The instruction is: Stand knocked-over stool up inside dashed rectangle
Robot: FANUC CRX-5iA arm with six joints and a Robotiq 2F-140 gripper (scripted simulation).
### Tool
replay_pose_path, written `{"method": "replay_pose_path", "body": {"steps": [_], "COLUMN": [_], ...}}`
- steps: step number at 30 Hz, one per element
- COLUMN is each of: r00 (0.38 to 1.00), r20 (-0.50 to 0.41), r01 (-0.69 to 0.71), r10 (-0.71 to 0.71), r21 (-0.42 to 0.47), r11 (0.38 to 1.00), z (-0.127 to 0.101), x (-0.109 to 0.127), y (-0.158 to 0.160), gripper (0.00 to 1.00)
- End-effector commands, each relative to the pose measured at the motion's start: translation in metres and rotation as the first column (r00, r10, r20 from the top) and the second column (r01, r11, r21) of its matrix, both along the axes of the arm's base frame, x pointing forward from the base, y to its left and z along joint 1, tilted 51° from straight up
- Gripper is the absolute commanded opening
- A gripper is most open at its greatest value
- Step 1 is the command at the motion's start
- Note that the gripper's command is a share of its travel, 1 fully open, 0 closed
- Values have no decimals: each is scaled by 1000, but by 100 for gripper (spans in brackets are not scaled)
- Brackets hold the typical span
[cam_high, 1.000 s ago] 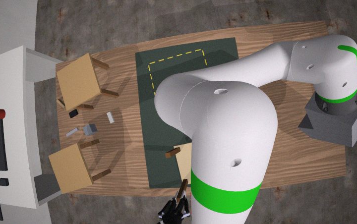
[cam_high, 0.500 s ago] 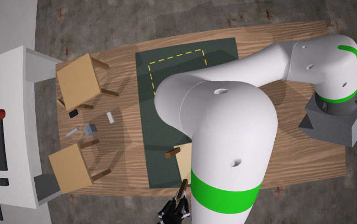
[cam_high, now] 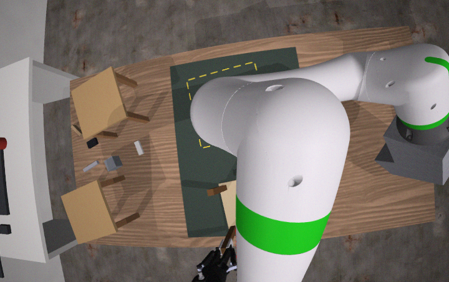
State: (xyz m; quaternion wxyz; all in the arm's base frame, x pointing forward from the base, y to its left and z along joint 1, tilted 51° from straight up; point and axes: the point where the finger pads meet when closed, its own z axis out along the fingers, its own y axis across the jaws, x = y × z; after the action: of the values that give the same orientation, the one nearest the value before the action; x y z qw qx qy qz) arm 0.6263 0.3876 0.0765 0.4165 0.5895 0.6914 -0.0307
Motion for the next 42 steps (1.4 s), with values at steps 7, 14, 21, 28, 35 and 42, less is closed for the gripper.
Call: {"method": "replay_pose_path", "body": {"steps": [7, 14, 21, 28, 35, 42], "r00": [999, 998, 992, 992, 982, 980], "r20": [-22, -33, -58, -59, -82, -87], "r01": [-42, -59, -100, -102, -144, -153], "r10": [43, 62, 111, 113, 169, 181], "r21": [63, 91, 164, 167, 248, 266], "r11": [997, 994, 981, 981, 958, 952], "z": [19, 27, 48, 49, 72, 77], "x": [-10, -14, -24, -25, -34, -36], "y": [-3, -6, -13, -14, -25, -28], "gripper": [10, 10, 10, 10, 10, 10]}}
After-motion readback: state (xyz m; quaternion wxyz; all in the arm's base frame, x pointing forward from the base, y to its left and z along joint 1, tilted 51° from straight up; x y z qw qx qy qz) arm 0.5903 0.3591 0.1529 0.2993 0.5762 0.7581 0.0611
